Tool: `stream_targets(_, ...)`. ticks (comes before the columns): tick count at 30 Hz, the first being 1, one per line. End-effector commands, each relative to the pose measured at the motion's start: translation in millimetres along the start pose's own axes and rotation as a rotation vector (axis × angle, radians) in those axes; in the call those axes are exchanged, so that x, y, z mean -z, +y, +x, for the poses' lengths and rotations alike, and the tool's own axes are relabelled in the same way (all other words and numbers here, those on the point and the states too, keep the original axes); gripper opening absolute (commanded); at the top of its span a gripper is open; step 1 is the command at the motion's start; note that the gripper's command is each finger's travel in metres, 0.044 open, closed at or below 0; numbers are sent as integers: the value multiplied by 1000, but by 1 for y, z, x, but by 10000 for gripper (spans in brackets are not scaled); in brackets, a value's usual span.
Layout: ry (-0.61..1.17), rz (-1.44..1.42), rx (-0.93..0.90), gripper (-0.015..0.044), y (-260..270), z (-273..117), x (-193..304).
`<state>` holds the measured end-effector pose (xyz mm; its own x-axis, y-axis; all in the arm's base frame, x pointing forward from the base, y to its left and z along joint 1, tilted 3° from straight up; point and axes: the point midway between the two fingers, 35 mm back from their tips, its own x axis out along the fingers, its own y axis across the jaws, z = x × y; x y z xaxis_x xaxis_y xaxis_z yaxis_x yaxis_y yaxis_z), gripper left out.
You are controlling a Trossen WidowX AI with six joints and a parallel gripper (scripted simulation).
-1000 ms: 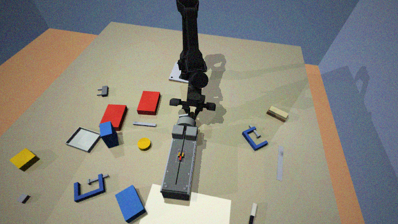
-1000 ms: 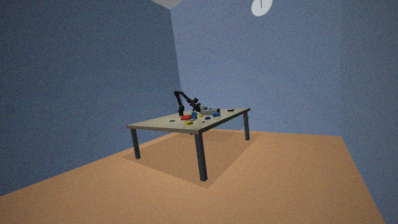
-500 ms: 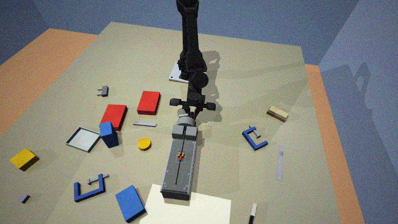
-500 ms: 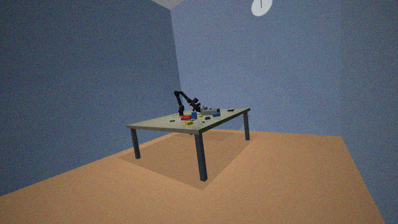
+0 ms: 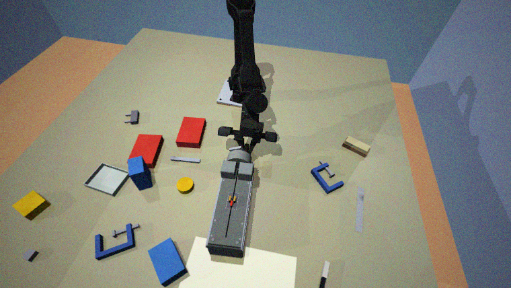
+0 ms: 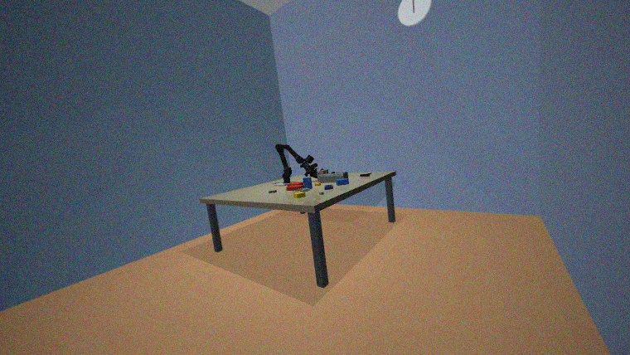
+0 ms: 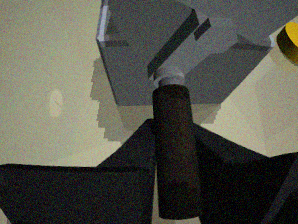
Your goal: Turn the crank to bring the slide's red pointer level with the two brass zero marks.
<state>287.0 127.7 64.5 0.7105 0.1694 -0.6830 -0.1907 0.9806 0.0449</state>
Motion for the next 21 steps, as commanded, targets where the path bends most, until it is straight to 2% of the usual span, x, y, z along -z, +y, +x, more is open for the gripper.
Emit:
stream_targets(1,-3,2,-14,0,3,-1,-1)
stream_targets(21,-3,2,-14,0,3,-1,-1)
